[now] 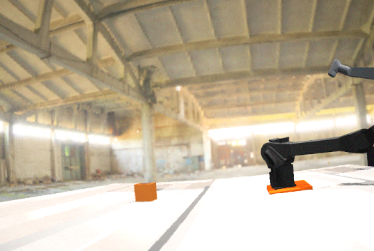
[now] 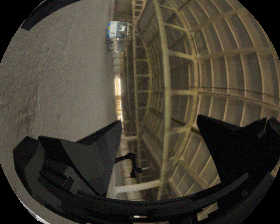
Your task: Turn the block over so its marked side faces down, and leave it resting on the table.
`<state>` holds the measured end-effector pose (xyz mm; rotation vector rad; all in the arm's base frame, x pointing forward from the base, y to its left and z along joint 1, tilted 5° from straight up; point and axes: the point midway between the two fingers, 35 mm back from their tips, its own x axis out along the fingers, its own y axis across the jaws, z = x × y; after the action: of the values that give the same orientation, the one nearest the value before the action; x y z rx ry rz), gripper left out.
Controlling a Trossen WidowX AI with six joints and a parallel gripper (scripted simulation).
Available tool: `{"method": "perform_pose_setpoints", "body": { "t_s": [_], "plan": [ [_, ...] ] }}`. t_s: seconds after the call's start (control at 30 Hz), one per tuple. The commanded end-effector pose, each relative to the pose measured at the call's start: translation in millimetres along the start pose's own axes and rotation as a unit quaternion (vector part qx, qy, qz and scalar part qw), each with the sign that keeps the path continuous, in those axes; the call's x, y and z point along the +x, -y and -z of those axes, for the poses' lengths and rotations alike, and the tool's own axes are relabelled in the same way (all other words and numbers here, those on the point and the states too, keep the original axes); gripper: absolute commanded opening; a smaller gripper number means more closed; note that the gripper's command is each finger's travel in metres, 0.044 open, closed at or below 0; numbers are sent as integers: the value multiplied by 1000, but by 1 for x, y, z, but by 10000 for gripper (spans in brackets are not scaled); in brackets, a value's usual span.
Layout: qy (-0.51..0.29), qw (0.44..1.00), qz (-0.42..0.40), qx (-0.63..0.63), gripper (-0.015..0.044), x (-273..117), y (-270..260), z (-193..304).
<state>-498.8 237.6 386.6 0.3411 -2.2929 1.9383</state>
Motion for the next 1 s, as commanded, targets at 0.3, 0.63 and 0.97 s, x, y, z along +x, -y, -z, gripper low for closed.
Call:
{"method": "perform_pose_setpoints", "body": {
  "t_s": [0.3, 0.63, 0.97],
  "plan": [
    [8, 986, 124, -108, 440, -19, 128, -42],
    [-3, 937, 267, -223, 440, -62, 250, -98],
    [-63, 830, 437, -341, 440, -151, 369, -159]
  ]
}}
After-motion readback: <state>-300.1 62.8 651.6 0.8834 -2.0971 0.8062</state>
